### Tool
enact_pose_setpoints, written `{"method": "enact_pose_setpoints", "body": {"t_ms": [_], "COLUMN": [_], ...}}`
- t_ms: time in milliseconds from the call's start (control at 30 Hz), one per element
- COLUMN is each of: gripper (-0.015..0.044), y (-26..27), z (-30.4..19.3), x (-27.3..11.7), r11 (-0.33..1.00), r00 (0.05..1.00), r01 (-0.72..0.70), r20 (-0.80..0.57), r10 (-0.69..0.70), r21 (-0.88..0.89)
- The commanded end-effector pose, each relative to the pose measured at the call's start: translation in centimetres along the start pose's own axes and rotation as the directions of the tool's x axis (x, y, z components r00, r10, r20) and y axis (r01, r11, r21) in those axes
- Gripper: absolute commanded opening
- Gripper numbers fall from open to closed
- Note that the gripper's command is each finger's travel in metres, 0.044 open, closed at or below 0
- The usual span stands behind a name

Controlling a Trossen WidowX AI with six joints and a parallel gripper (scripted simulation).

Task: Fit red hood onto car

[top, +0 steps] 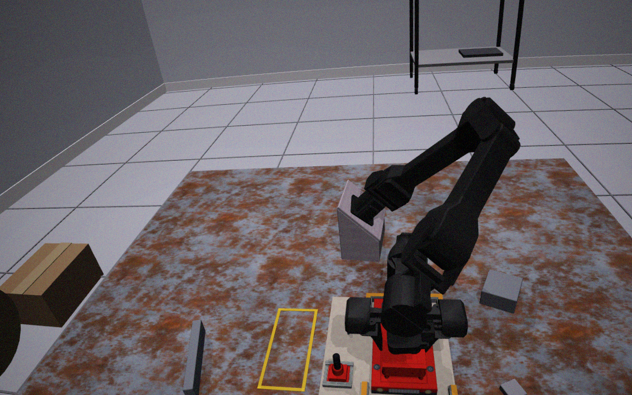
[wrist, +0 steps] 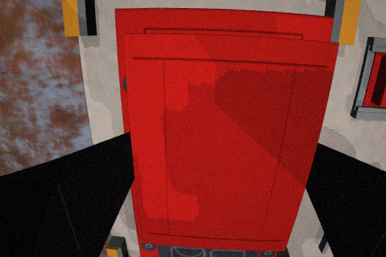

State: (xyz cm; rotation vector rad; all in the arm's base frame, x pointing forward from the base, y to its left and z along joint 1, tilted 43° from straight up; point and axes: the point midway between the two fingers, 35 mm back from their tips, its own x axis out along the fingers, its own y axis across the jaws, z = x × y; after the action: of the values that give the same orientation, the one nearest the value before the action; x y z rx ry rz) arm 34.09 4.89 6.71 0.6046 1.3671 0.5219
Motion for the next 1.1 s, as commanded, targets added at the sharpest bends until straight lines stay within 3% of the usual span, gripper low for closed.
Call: {"method": "enact_pose_setpoints", "body": {"t_ms": [0, 1067], "gripper": [0.0000, 0.0000], "y": [0.04, 0.02], "z": [0.04, -0.01], "x": [-0.20, -0.34], "r11": [1.000, 1.000], "r00": [1.000, 1.000], "r01": [-0.002, -0.007], "r20": [0.001, 0.005], "r10": [0.002, 0.007], "r21": [-0.004, 0.001]}}
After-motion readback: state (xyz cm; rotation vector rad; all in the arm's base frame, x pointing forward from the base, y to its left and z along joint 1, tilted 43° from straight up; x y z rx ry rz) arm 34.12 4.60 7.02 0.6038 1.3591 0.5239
